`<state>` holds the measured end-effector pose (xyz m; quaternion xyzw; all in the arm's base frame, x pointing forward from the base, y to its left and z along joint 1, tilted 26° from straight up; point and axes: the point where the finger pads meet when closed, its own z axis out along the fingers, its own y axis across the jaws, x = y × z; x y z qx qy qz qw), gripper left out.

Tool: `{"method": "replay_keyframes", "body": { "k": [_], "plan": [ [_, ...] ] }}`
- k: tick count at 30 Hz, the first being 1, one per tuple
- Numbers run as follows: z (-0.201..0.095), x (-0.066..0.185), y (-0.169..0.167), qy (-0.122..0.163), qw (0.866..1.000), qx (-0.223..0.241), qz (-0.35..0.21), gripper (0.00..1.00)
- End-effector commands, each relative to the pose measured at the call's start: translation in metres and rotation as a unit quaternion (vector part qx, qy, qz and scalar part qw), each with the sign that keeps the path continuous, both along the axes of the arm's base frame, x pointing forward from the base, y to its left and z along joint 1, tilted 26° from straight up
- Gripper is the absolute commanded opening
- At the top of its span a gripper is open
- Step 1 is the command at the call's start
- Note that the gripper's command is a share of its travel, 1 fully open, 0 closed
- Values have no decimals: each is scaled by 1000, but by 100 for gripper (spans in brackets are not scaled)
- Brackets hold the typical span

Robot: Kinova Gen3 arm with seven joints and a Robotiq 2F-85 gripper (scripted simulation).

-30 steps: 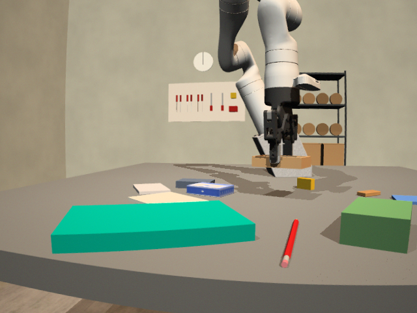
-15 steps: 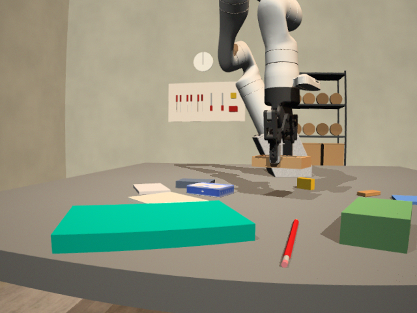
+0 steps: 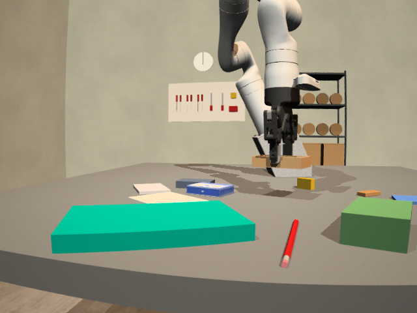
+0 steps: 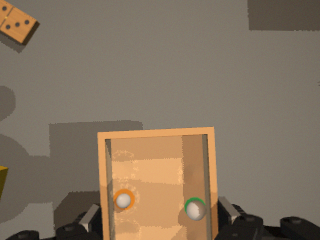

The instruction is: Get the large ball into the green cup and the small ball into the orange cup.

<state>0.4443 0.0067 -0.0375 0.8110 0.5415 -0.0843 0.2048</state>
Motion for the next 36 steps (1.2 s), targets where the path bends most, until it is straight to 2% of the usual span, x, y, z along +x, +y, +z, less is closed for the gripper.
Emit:
{"method": "replay_keyframes", "body": {
  "k": [1,36],
  "plan": [
    [1,1,1,-1,1000,0,0,73],
    [-4,1,-1,-1,1000,0,0,73]
  ]
}}
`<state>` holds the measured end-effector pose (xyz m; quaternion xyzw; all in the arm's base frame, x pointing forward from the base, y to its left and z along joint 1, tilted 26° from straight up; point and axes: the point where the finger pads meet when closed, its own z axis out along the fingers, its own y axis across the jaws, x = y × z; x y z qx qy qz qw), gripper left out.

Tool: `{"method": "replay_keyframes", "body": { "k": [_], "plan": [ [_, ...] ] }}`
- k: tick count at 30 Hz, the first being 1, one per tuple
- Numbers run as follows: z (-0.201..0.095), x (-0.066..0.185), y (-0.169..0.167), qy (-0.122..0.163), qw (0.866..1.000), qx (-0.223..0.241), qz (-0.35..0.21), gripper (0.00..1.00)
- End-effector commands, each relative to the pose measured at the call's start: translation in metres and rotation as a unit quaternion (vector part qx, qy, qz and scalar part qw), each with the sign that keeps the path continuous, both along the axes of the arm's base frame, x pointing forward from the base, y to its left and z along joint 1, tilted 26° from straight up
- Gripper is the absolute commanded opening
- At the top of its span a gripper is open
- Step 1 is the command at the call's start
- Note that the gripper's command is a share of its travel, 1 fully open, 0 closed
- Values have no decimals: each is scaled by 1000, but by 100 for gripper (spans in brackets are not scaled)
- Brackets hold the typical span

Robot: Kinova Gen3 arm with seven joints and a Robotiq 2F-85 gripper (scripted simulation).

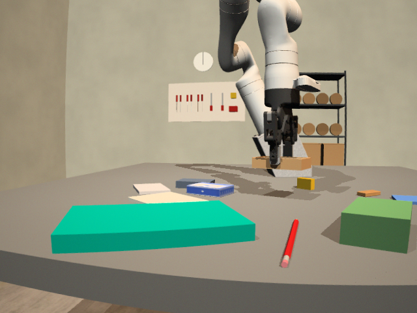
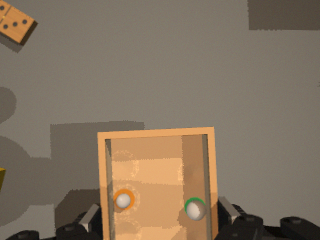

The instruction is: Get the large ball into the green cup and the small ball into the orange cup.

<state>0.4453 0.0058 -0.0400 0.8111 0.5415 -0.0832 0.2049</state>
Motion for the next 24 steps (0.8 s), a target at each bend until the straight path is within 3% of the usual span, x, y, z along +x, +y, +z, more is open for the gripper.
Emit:
{"method": "replay_keyframes", "body": {
  "k": [1,24],
  "plan": [
    [-2,0,-1,0,1000,0,0,73],
    [-24,2,-11,0,1000,0,0,73]
  ]
}}
